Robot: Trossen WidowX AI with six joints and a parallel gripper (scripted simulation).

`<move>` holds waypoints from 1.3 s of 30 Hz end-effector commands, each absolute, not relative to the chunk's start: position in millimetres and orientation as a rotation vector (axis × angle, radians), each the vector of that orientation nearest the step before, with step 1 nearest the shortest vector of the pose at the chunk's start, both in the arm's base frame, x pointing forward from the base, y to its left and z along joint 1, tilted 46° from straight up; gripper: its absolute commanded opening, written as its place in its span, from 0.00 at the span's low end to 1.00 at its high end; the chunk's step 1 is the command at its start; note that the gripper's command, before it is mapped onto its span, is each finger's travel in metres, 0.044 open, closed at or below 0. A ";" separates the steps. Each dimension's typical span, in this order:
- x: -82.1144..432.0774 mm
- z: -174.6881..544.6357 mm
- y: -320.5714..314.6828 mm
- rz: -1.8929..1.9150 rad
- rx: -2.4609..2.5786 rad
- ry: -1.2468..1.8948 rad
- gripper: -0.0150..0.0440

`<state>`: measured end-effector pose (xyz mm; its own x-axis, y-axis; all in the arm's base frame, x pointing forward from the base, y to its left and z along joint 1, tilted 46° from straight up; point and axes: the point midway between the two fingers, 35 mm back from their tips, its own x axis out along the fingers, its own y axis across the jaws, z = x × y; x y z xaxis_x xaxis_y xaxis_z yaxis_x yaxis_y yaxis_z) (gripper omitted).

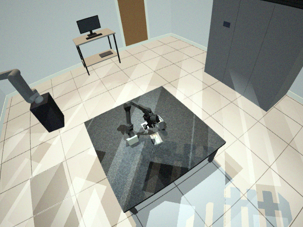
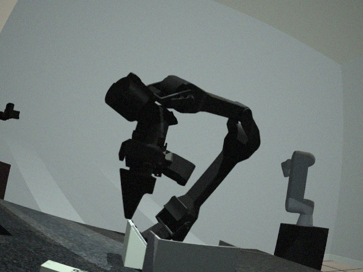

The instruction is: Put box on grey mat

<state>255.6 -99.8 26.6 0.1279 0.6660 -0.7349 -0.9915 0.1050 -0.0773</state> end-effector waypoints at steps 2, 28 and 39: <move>257.7 34.4 -110.2 1.339 -0.661 0.625 0.52; 261.0 86.4 -158.8 1.342 -0.665 0.615 1.00; 261.0 86.4 -158.8 1.342 -0.665 0.615 1.00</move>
